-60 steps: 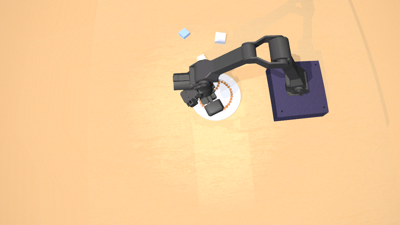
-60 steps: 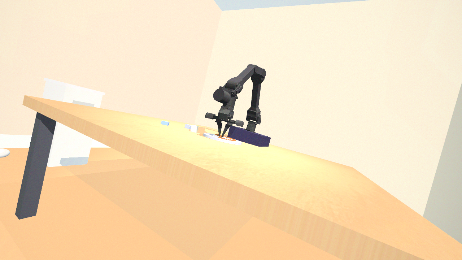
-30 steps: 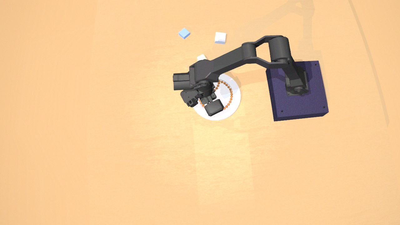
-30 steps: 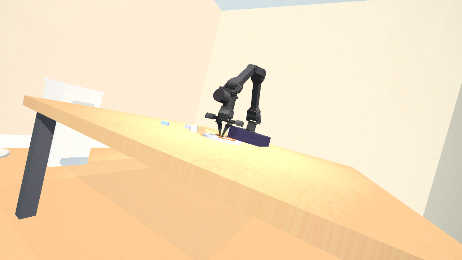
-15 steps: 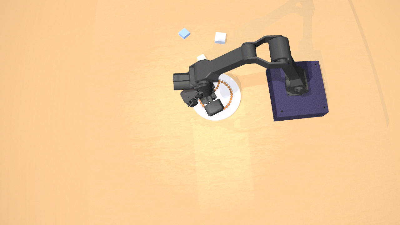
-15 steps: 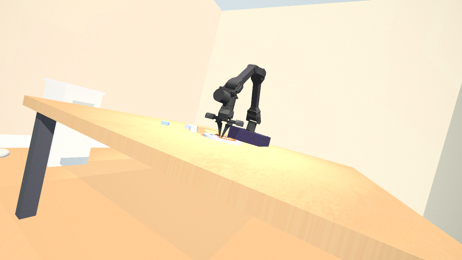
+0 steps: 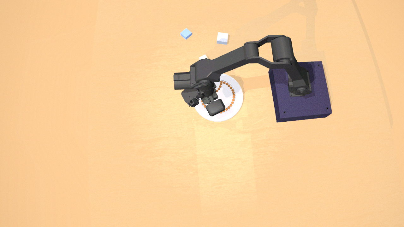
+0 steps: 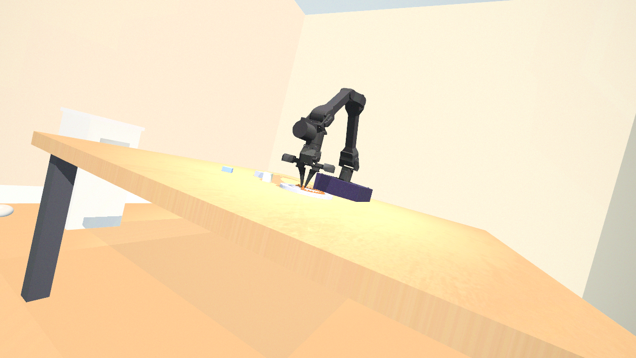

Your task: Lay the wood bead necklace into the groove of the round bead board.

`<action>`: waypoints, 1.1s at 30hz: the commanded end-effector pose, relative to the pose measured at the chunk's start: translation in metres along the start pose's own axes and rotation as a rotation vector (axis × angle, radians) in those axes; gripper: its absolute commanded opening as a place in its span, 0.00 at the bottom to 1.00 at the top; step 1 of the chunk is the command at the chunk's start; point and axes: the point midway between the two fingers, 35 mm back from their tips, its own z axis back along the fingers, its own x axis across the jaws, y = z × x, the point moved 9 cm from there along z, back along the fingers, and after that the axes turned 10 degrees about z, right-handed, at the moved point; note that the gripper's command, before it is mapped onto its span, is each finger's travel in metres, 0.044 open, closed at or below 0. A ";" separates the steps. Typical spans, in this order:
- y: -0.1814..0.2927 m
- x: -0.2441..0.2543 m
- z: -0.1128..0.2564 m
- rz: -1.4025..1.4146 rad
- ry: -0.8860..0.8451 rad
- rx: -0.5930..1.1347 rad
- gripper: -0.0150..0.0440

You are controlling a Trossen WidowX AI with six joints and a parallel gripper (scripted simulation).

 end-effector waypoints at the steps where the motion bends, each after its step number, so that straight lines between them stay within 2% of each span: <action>1: -0.006 -0.011 0.002 0.002 0.005 -0.008 0.25; 23: -0.011 -0.024 -0.005 0.002 0.006 -0.008 0.25; 33: -0.010 -0.024 -0.002 -0.002 0.006 -0.007 0.70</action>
